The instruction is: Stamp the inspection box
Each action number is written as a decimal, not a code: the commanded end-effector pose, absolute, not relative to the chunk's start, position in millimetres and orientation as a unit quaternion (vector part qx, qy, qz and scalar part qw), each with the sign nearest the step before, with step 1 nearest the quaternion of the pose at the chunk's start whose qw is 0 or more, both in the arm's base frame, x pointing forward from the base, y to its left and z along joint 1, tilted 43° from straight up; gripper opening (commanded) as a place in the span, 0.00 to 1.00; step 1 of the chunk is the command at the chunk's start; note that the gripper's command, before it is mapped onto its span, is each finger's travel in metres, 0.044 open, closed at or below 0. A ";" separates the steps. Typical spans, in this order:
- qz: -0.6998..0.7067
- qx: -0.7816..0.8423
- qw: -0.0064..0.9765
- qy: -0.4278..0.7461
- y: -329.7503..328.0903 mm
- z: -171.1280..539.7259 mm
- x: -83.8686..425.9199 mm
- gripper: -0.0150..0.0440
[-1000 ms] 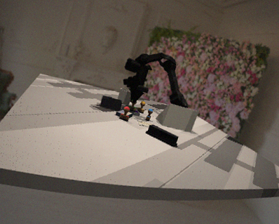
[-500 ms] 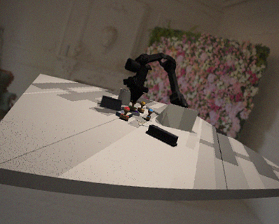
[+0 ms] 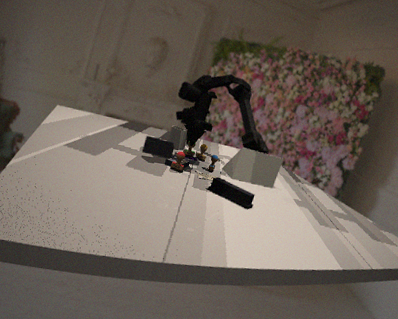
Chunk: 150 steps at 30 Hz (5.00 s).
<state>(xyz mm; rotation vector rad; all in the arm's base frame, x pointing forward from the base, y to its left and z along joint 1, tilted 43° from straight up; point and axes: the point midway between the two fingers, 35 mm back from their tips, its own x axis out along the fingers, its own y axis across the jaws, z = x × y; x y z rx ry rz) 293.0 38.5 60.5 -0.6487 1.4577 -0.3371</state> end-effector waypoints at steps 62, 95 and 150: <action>-0.257 -0.175 0.736 0.601 179.1 -3.4 234.1 0.25; -0.256 -0.174 0.737 0.600 165.6 -20.0 237.0 0.25; -0.257 -0.174 0.739 0.598 140.3 -46.5 238.8 0.25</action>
